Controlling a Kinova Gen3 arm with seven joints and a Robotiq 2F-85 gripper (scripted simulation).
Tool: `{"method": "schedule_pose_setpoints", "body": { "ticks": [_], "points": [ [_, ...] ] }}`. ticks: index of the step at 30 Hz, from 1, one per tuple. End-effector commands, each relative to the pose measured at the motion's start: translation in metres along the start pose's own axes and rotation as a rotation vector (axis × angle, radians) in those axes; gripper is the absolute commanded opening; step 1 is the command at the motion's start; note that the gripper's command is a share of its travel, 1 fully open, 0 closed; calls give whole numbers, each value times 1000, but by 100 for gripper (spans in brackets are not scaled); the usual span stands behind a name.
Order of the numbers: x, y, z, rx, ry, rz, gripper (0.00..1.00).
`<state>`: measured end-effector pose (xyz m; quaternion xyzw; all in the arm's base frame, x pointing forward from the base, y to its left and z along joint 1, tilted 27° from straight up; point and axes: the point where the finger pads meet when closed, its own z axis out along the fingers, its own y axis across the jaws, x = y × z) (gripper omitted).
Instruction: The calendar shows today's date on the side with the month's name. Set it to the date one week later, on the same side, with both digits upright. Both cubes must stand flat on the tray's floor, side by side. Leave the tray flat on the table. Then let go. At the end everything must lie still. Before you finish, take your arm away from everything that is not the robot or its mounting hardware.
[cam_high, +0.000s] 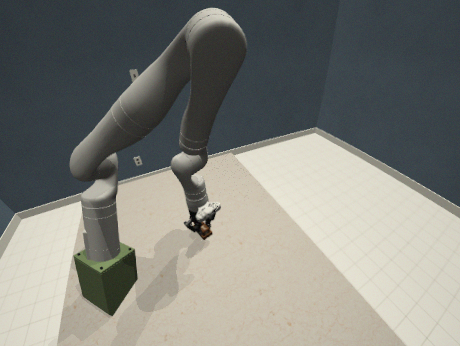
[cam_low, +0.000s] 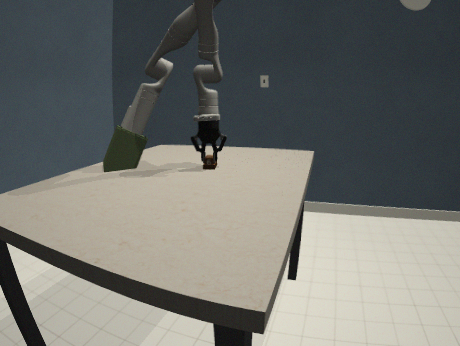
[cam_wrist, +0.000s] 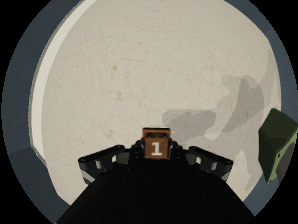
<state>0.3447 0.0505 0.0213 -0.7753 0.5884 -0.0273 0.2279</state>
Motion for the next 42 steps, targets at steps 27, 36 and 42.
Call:
{"method": "schedule_pose_setpoints", "body": {
  "ticks": [27,36,42],
  "points": [
    [0,0,0,1,1,0,48],
    [0,0,-5,1,1,0,48],
    [0,0,-14,0,1,0,48]
  ]
}}
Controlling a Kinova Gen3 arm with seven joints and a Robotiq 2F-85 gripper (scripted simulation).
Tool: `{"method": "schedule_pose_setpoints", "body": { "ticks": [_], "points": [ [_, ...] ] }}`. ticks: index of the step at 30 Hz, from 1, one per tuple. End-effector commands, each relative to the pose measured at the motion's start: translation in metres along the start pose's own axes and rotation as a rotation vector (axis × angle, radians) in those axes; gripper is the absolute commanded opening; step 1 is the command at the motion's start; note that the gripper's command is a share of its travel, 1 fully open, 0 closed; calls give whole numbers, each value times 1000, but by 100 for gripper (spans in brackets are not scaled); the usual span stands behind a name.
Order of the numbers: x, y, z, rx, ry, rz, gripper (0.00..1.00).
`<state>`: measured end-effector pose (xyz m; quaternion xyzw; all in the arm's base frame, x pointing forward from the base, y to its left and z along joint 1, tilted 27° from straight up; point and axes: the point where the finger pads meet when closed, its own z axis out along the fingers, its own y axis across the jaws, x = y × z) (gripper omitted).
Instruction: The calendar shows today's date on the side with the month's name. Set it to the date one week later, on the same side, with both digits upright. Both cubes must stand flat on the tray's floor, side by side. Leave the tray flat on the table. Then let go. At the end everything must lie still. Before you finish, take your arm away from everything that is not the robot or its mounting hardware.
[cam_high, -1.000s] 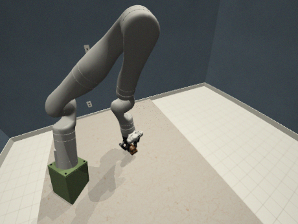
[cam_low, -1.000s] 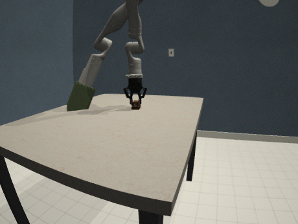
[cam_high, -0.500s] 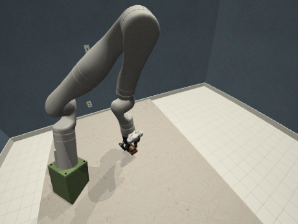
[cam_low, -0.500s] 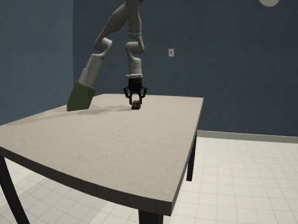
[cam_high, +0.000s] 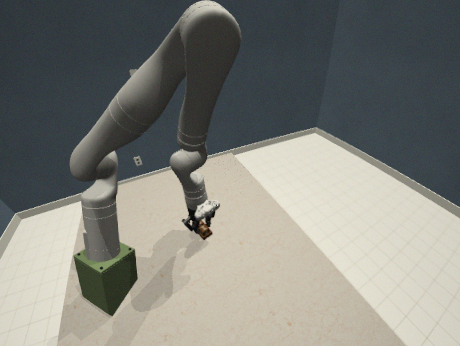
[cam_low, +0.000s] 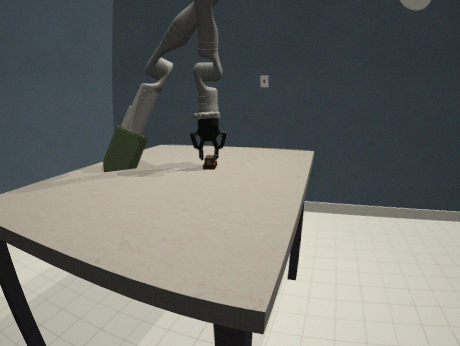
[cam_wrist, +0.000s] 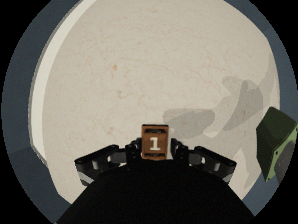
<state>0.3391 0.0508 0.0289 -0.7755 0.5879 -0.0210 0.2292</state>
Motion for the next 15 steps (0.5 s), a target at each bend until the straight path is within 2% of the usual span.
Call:
{"method": "schedule_pose_setpoints", "body": {
  "ticks": [1,15],
  "points": [
    [4,-2,-8,6,12,-2,48],
    [3,-2,-40,6,12,-2,48]
  ]
}}
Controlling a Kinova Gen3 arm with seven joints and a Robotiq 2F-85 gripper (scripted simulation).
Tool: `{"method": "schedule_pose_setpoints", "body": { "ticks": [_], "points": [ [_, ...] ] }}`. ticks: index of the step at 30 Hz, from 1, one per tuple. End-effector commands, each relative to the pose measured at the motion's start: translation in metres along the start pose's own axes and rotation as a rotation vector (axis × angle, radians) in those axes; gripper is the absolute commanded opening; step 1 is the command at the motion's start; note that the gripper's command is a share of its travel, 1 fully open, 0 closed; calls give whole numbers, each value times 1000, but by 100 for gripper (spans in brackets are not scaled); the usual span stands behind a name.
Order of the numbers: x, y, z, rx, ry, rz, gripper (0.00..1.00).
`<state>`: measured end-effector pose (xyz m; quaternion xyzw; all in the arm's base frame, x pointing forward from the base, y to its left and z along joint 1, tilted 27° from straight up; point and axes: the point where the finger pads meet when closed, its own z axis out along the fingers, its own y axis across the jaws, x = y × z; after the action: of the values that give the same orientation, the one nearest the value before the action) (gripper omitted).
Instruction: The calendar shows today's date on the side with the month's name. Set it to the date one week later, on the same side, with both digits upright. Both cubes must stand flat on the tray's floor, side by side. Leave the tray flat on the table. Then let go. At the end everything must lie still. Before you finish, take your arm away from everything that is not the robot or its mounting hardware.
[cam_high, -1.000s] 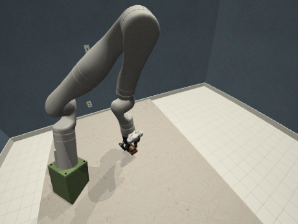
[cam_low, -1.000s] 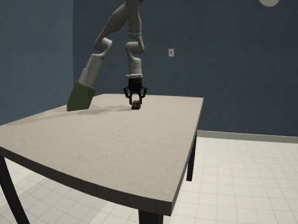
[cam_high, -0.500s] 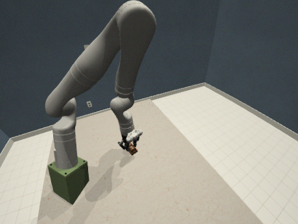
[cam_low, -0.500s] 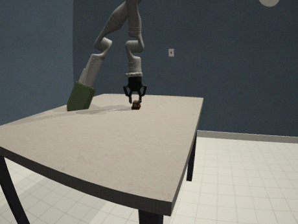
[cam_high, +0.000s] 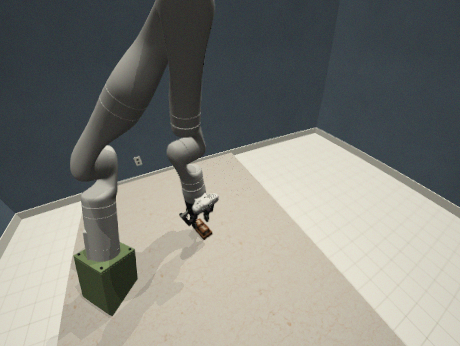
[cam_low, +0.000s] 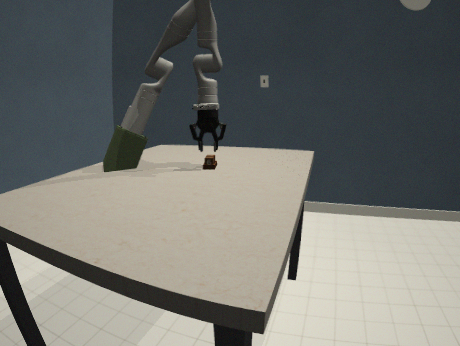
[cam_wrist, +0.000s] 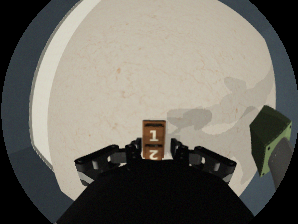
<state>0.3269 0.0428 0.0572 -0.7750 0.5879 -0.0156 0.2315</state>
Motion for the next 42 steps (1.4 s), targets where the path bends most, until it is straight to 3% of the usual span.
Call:
{"method": "schedule_pose_setpoints", "body": {
  "ticks": [1,12,36,37,42],
  "points": [
    [6,-4,-12,8,23,-5,48],
    [6,-4,-35,9,23,-5,48],
    [6,-3,-50,9,23,-5,48],
    [6,-3,-50,9,23,-5,100],
    [6,-3,-50,9,23,-5,100]
  ]
}}
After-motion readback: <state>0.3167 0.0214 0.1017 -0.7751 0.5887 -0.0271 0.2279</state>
